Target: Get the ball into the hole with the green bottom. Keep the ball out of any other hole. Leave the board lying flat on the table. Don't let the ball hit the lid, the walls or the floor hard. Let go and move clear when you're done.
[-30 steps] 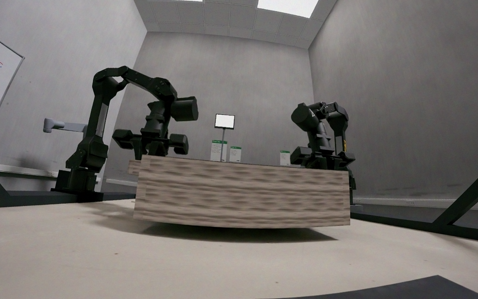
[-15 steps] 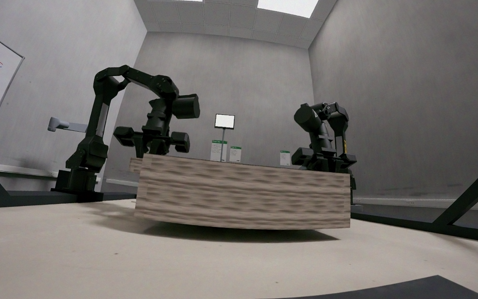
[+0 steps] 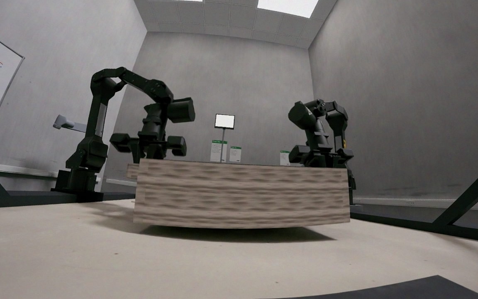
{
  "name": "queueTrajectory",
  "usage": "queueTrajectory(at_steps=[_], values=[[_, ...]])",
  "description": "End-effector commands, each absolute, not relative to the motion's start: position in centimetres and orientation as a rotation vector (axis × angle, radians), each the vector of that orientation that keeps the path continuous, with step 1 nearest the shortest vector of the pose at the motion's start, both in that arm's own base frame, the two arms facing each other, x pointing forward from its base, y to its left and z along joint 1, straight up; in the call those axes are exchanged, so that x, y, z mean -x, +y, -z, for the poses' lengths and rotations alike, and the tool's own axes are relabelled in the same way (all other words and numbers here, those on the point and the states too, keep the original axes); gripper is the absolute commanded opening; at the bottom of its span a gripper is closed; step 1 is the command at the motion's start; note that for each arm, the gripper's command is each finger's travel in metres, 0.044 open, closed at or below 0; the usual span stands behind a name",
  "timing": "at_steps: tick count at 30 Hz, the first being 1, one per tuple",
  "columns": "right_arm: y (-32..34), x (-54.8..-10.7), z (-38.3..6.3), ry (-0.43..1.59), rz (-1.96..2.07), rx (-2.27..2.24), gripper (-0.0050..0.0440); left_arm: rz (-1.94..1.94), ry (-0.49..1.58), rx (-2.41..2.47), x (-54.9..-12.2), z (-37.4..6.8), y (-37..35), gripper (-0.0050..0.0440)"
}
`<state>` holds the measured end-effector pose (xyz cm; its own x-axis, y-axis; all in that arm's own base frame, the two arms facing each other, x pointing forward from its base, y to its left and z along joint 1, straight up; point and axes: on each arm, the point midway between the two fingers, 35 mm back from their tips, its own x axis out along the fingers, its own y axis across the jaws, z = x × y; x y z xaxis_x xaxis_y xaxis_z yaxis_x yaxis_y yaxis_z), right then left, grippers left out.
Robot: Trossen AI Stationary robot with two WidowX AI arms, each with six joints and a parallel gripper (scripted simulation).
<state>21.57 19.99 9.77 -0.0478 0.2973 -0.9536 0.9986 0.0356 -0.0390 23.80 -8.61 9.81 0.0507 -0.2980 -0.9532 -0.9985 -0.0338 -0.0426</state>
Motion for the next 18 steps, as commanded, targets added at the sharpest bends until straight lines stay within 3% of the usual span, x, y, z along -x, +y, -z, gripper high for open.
queueTrajectory(at_steps=[1, 14, 18], values=[[20.5, -20.8, -10.6, 1.476, 0.996, -1.415, -0.005, -1.002, 1.399, 1.48, -24.6, -11.8, -9.3, -0.005], [20.6, -20.4, -8.7, 1.41, 0.927, -1.442, -0.005, -1.076, 1.454, 1.448, -25.1, -13.8, -9.2, -0.005], [20.8, -21.2, -10.3, 1.439, 0.935, -1.446, -0.005, -1.057, 1.433, 1.464, -24.1, -12.5, -9.1, -0.005]])
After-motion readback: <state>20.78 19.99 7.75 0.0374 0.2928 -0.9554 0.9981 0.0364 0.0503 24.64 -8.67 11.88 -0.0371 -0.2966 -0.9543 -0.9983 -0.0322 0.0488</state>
